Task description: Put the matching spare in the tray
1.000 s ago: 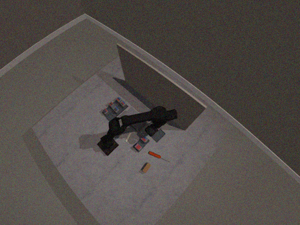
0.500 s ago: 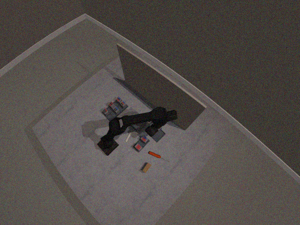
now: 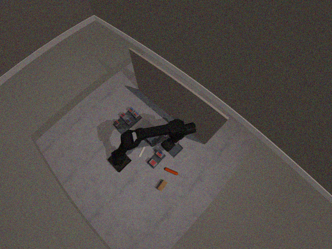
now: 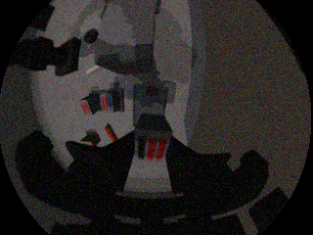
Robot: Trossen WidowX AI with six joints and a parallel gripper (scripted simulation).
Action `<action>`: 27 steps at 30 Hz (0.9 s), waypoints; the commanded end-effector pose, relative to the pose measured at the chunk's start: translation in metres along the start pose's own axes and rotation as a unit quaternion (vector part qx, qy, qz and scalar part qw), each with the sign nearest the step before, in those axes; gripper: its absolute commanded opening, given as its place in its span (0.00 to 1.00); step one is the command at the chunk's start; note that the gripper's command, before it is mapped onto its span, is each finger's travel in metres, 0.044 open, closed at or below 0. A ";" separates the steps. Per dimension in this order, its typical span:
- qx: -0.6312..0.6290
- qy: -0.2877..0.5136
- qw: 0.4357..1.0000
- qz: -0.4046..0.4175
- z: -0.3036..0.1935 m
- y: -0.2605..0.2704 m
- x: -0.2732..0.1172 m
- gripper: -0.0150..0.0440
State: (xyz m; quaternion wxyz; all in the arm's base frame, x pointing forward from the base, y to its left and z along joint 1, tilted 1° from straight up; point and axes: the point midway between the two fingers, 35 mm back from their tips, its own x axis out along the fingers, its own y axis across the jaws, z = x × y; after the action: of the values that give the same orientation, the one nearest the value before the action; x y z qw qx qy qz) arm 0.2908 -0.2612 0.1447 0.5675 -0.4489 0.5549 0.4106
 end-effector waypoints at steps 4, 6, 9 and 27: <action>-0.003 -0.003 1.000 0.001 0.001 0.000 0.007 0.25; -0.003 -0.003 1.000 0.001 0.001 0.000 0.008 0.25; -0.003 -0.003 1.000 0.001 0.001 0.000 0.010 0.25; -0.003 -0.003 1.000 0.001 0.000 -0.001 0.024 0.25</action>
State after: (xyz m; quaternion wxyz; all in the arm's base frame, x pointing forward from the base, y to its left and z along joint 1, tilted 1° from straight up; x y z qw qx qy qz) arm 0.2929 -0.2627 0.1248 0.5674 -0.4491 0.5547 0.4107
